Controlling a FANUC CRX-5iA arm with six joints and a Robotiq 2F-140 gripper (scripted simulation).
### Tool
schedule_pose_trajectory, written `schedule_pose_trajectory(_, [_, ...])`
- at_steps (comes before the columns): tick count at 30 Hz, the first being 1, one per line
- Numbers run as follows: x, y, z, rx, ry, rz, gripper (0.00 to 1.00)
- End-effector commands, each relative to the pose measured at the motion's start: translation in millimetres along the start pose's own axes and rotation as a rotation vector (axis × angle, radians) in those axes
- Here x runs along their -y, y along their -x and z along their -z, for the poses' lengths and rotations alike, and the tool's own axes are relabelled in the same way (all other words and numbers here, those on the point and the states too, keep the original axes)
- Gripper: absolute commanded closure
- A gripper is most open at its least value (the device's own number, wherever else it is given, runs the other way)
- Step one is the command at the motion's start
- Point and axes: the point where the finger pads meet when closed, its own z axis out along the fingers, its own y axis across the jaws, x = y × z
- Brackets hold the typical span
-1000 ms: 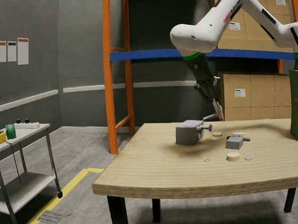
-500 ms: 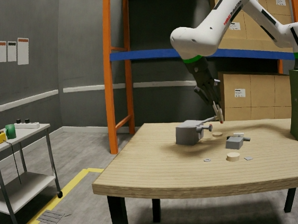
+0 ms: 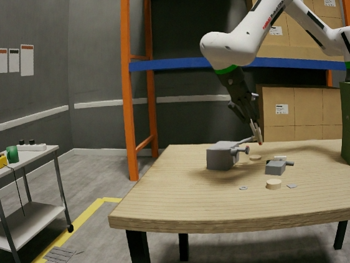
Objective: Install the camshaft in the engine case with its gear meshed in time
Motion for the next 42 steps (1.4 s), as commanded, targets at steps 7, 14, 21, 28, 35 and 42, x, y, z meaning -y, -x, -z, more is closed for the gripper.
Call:
schedule_pose_trajectory(7, [1, 0, 1, 0.001, -0.002, 0.0, 0.86])
schedule_pose_trajectory(14, [1, 0, 1, 0.001, -0.002, 0.0, 0.86])
schedule_pose_trajectory(21, [1, 0, 1, 0.0, -0.004, -0.003, 0.86])
schedule_pose_trajectory(28, [2, -1, -1, -0.017, -0.109, -0.124, 0.86])
schedule_pose_trajectory(35, [-1, 13, -12, -0.003, -0.212, -0.232, 0.86])
schedule_pose_trajectory(42, [-4, 49, -47, -0.003, -0.212, -0.232, 0.86])
